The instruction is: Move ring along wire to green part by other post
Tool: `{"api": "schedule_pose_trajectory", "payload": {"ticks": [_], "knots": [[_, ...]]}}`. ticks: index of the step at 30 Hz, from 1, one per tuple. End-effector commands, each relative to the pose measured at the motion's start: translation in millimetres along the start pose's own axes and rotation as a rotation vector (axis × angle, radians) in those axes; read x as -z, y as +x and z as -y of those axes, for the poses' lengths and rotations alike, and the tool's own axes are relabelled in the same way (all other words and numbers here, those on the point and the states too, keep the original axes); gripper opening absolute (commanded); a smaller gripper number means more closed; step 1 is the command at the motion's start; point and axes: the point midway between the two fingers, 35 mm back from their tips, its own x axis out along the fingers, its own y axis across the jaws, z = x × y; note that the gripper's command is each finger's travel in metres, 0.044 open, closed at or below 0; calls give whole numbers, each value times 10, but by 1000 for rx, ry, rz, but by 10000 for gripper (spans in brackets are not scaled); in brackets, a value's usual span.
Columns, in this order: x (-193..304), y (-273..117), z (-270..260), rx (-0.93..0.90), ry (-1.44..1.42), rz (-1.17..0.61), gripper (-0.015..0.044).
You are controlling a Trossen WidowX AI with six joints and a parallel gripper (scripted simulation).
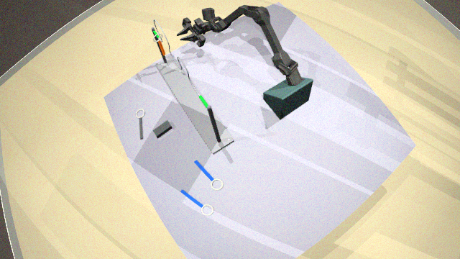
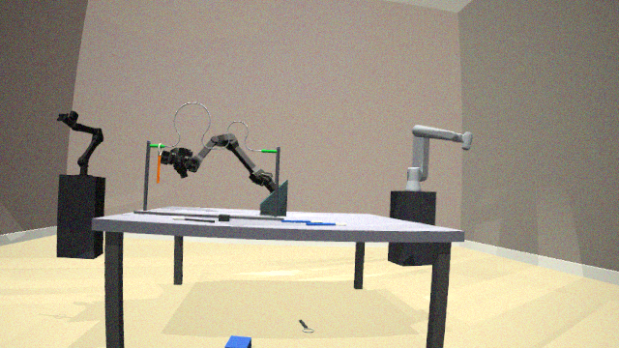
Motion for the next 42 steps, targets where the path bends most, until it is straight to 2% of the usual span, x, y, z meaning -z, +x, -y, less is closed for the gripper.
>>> {"api": "schedule_pose_trajectory", "payload": {"ticks": [1,8,12,16,22,42], "knots": [[511,-93,92,15,71,-85,160],[1328,-366,193,38,182,-223,160],[1476,-480,246,42,203,-249,160],[1445,-416,267,43,205,-249,160],[1136,89,375,48,206,-246,160],[1187,293,417,49,206,-245,160]]}}
